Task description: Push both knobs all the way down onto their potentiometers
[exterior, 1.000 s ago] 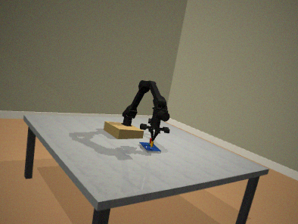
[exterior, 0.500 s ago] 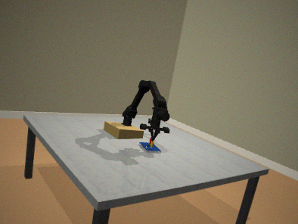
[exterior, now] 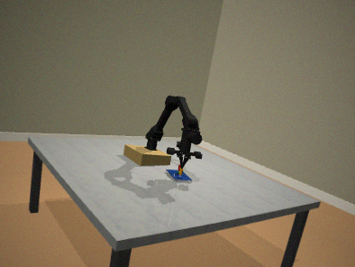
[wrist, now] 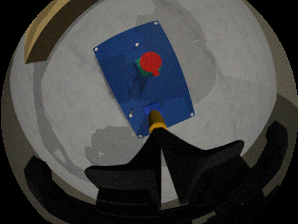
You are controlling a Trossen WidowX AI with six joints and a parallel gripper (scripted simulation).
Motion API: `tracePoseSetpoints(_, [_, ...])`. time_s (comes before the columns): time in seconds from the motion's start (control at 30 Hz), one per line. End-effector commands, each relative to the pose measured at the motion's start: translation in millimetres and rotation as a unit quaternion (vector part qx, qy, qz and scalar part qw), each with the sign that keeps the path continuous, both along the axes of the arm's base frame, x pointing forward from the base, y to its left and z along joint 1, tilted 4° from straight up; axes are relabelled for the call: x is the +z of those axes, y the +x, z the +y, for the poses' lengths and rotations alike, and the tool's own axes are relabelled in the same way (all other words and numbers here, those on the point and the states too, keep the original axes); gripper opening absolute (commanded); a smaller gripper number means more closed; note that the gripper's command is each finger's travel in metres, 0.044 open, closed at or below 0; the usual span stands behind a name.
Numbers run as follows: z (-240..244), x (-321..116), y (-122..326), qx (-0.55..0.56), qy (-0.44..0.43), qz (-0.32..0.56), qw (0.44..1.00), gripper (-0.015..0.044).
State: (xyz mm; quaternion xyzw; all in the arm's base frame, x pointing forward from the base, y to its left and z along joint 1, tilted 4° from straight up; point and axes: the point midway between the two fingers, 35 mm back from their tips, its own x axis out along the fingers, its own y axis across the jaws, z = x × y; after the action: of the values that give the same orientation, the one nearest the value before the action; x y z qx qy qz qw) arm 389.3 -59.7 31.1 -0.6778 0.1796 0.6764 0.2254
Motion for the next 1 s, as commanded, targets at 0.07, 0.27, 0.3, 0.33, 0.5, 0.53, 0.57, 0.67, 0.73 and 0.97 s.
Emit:
tracePoseSetpoints(0.07, [2.1, -22.5, 2.4, 0.000, 0.003, 0.007, 1.000, 0.0000])
tracePoseSetpoints(0.27, [2.1, -22.7, 2.4, 0.000, 0.003, 0.007, 1.000, 0.0000])
tracePoseSetpoints(0.3, [2.2, -23.1, 2.4, 0.000, 0.003, 0.007, 1.000, 0.0000])
tracePoseSetpoints(0.33, [2.2, -23.6, 2.4, 0.000, 0.003, 0.007, 1.000, 0.0000])
tracePoseSetpoints(0.5, [2.3, -25.0, 2.4, 0.000, 0.003, 0.007, 1.000, 0.0000])
tracePoseSetpoints(0.53, [2.3, -25.0, 2.4, 0.000, 0.003, 0.007, 1.000, 0.0000])
tracePoseSetpoints(0.57, [2.3, -25.0, 2.4, 0.000, 0.003, 0.007, 1.000, 0.0000])
tracePoseSetpoints(0.67, [2.3, -25.0, 2.4, 0.000, 0.003, 0.007, 1.000, 0.0000])
tracePoseSetpoints(0.73, [2.3, -25.0, 2.4, 0.000, 0.003, 0.007, 1.000, 0.0000])
tracePoseSetpoints(0.97, [2.4, -27.1, 2.4, 0.000, 0.003, 0.007, 1.000, 0.0000])
